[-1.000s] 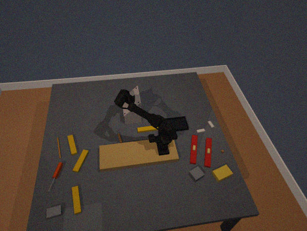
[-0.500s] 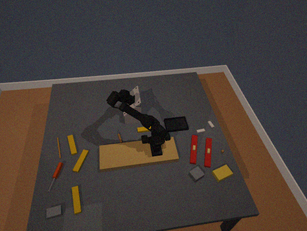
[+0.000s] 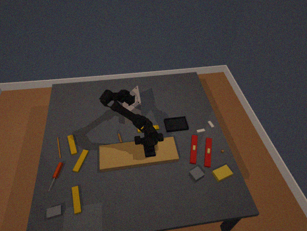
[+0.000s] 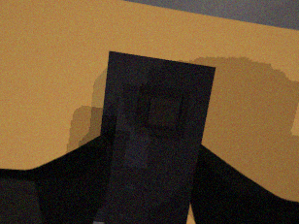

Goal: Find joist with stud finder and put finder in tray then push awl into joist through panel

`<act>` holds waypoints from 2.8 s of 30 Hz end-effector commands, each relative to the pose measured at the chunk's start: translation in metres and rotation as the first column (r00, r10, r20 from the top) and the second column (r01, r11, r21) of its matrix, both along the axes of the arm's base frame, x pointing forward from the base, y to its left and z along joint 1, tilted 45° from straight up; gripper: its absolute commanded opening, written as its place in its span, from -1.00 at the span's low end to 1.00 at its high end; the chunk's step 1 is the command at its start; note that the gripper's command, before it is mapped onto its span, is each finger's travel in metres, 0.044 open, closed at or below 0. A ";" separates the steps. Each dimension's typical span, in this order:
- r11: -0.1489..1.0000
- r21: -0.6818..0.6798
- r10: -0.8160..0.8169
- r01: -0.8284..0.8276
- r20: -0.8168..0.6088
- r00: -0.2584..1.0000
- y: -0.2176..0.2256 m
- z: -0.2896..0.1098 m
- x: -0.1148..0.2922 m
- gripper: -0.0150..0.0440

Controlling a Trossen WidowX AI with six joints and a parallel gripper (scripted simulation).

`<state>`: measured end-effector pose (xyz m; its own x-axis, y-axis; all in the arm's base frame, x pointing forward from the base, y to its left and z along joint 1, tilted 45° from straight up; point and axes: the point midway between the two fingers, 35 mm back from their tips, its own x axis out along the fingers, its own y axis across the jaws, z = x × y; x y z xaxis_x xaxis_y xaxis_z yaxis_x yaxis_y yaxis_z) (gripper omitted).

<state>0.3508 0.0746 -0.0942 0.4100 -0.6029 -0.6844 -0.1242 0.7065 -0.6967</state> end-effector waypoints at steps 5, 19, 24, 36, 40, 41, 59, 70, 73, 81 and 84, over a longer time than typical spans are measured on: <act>1.000 -0.008 -0.008 0.008 0.010 1.000 -0.023 0.023 0.005 -0.49; 1.000 -0.011 -0.008 0.008 0.009 1.000 -0.054 0.053 0.010 -0.49; 1.000 -0.012 -0.008 0.008 0.009 1.000 -0.065 0.064 0.012 -0.49; 1.000 -0.013 -0.008 0.008 0.009 1.000 -0.091 0.091 0.017 -0.49; 1.000 -0.014 -0.008 0.008 0.009 1.000 -0.100 0.100 0.018 -0.49; 1.000 -0.014 -0.008 0.008 0.009 1.000 -0.102 0.102 0.018 -0.49; 1.000 -0.017 -0.008 0.008 0.010 1.000 -0.141 0.142 0.025 -0.49; 1.000 -0.018 -0.008 0.008 0.011 1.000 -0.165 0.167 0.029 -0.49; 1.000 -0.019 -0.008 0.008 0.011 1.000 -0.172 0.173 0.030 -0.49; 1.000 -0.020 -0.008 0.009 0.012 1.000 -0.189 0.191 0.033 -0.49; 1.000 -0.020 -0.008 0.009 0.012 1.000 -0.193 0.195 0.034 -0.49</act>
